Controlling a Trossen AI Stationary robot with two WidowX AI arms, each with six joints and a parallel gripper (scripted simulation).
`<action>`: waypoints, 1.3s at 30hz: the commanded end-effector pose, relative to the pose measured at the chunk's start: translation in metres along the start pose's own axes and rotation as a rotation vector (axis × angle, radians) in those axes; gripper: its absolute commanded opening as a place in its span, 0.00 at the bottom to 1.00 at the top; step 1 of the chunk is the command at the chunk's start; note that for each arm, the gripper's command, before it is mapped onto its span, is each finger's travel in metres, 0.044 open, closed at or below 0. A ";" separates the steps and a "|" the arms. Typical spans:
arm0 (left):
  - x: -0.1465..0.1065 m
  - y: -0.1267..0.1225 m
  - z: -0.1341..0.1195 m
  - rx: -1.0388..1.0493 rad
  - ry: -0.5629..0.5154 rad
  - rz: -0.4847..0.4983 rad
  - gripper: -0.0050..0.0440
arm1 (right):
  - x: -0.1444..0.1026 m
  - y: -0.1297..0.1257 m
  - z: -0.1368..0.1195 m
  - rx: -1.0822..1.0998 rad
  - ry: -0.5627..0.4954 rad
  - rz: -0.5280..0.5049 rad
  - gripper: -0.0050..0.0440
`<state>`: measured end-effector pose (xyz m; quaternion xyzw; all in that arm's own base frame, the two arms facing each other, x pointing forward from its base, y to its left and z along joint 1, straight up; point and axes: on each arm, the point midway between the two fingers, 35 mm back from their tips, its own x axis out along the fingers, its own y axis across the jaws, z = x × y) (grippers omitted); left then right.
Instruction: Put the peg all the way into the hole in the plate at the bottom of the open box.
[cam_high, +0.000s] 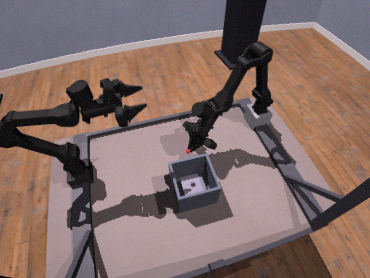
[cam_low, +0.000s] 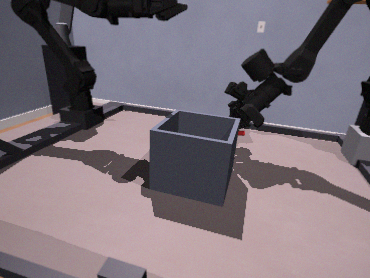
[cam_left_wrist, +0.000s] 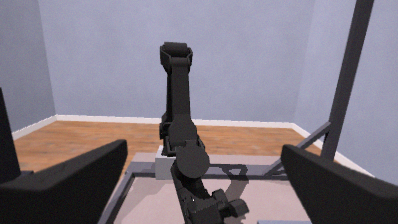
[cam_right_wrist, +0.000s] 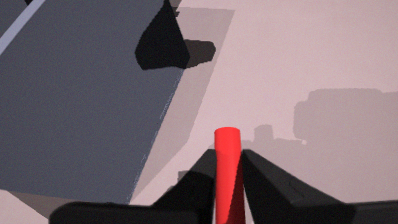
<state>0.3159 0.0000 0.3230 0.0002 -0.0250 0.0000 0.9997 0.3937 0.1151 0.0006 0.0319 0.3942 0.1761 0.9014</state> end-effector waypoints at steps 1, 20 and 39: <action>-0.001 0.001 0.009 0.000 -0.020 0.001 1.00 | -0.001 0.000 0.007 0.154 -0.016 0.011 0.23; -0.001 0.001 0.009 0.000 -0.020 0.001 1.00 | -0.003 -0.004 -0.002 0.758 0.026 0.039 0.23; -0.001 0.001 0.009 0.000 -0.020 0.001 1.00 | -0.002 -0.007 -0.011 1.369 0.087 0.042 0.23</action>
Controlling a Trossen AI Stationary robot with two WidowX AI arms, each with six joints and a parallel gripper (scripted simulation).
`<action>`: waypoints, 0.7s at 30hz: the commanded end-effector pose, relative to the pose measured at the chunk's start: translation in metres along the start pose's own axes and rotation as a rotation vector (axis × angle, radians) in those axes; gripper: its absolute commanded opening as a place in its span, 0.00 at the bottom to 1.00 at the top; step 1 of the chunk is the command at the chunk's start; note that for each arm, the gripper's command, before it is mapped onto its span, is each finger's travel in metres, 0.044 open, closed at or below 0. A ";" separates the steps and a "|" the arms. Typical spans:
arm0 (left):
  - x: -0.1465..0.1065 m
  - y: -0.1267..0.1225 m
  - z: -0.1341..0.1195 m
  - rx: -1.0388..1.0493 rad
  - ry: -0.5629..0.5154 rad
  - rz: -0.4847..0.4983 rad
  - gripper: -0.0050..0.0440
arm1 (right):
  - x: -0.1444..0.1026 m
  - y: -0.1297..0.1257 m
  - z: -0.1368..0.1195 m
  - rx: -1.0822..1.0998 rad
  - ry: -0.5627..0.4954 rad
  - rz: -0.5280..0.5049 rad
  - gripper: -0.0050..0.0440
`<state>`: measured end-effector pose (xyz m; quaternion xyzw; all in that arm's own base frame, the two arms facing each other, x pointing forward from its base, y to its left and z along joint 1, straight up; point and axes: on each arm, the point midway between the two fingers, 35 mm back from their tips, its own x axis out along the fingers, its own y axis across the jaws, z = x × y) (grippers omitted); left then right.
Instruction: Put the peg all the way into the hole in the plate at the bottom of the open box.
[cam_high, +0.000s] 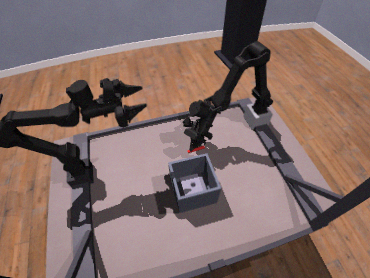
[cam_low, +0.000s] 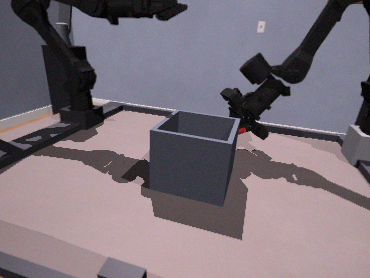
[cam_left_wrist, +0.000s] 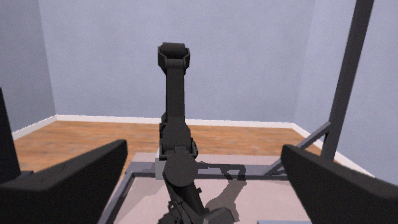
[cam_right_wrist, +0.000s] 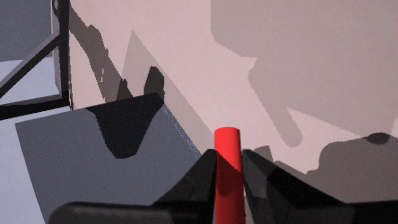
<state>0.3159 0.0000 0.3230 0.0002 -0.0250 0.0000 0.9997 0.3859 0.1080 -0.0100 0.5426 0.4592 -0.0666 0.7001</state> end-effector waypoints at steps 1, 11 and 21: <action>-0.001 0.001 0.009 0.000 -0.020 0.001 1.00 | -0.002 0.002 0.001 0.145 0.006 0.012 0.23; -0.001 0.001 0.009 0.000 -0.020 0.001 1.00 | -0.002 -0.002 0.002 0.453 0.028 -0.001 0.23; -0.001 0.001 0.009 0.000 -0.020 0.001 1.00 | -0.003 -0.003 0.002 0.694 0.043 -0.003 0.23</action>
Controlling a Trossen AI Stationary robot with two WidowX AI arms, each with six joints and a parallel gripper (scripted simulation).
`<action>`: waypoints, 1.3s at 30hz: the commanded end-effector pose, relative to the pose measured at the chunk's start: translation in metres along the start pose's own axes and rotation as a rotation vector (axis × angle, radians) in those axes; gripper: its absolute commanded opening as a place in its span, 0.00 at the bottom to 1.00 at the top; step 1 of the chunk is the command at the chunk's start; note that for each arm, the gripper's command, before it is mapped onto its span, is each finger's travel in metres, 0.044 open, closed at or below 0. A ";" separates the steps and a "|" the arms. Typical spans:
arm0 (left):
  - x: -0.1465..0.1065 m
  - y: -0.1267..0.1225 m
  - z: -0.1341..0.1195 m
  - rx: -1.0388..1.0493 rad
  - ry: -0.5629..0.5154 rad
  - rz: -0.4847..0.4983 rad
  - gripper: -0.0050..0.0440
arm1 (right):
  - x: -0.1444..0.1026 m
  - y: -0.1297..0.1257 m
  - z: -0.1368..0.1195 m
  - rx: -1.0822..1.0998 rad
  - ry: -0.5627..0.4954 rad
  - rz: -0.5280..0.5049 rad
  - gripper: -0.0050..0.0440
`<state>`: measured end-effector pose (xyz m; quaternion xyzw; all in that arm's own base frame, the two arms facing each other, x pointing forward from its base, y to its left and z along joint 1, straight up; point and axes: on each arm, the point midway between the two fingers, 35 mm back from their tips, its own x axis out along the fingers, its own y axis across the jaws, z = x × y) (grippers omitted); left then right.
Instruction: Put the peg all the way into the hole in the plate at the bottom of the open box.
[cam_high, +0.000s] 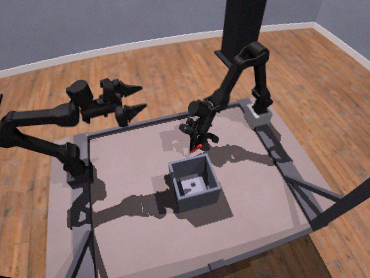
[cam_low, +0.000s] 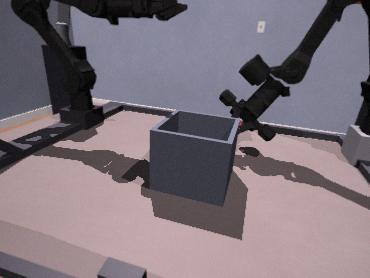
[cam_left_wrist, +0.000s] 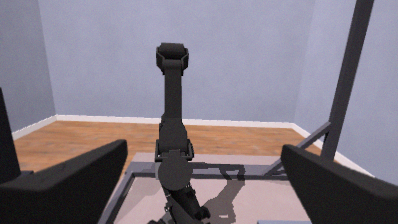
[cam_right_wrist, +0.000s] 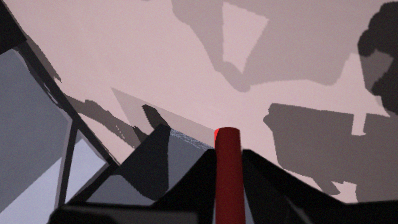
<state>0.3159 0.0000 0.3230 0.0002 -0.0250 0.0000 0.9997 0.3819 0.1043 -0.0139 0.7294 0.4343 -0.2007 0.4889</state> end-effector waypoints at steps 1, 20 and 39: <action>-0.001 0.001 0.009 0.000 -0.020 0.001 1.00 | -0.002 0.003 -0.001 0.095 0.010 0.010 0.23; -0.001 0.001 0.009 0.000 -0.020 0.001 1.00 | -0.003 -0.003 0.004 0.739 0.032 -0.036 0.23; -0.001 0.001 0.009 0.000 -0.020 0.001 1.00 | 0.005 -0.011 0.009 0.818 0.033 -0.045 0.23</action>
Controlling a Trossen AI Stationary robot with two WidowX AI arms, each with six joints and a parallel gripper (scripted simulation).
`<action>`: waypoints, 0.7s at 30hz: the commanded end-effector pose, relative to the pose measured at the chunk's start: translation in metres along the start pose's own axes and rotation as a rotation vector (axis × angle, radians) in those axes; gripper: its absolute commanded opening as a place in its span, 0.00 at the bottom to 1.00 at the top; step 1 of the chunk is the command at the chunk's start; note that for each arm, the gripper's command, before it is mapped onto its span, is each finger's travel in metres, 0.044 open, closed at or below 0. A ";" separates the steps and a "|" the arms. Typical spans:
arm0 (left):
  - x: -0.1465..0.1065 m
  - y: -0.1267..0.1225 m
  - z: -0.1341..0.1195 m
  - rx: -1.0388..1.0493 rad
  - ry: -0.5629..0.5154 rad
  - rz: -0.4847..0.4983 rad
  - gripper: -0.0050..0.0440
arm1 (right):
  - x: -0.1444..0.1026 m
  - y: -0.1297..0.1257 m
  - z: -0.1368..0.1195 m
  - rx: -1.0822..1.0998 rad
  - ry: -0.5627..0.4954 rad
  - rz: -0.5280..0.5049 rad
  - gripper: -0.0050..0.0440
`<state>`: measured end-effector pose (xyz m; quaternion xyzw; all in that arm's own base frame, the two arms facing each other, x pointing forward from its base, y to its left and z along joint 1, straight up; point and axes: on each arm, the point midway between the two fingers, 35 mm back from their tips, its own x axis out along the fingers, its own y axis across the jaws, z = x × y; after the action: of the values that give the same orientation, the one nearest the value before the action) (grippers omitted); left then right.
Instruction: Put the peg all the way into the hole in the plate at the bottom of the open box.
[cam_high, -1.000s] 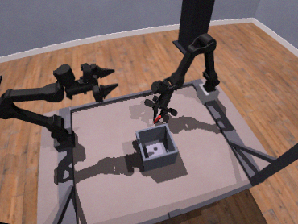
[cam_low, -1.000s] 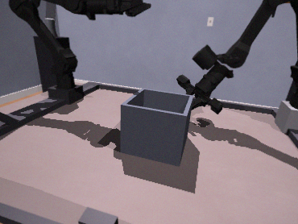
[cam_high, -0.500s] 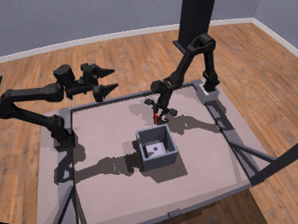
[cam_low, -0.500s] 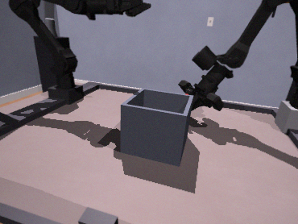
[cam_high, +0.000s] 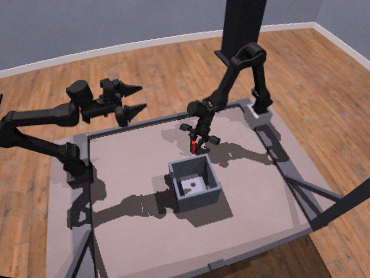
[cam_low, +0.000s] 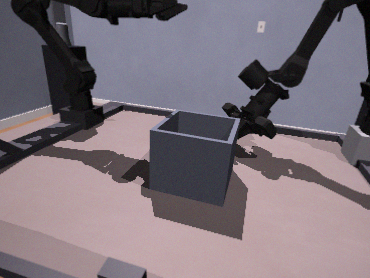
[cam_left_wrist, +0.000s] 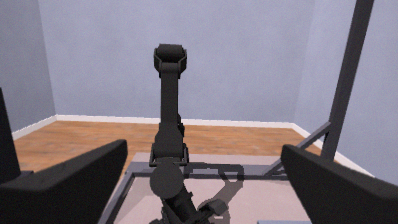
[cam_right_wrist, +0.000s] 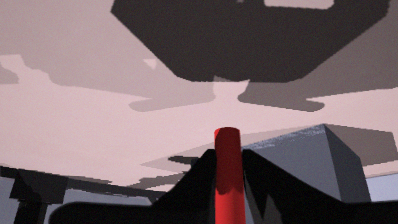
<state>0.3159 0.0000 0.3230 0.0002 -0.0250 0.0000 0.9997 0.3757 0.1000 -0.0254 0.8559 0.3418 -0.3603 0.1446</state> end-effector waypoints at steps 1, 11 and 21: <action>-0.001 0.001 0.009 0.000 -0.020 0.001 1.00 | 0.003 0.001 0.001 -0.008 0.009 0.004 0.23; -0.001 0.001 0.008 0.000 -0.019 0.001 1.00 | 0.010 0.001 0.006 -0.010 0.013 0.004 0.23; -0.001 0.001 0.009 0.000 -0.020 0.001 1.00 | 0.014 0.003 0.006 -0.016 0.020 0.006 0.23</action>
<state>0.3159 0.0000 0.3230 0.0002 -0.0250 0.0000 0.9997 0.3763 0.1001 -0.0443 0.8561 0.3417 -0.3597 0.1447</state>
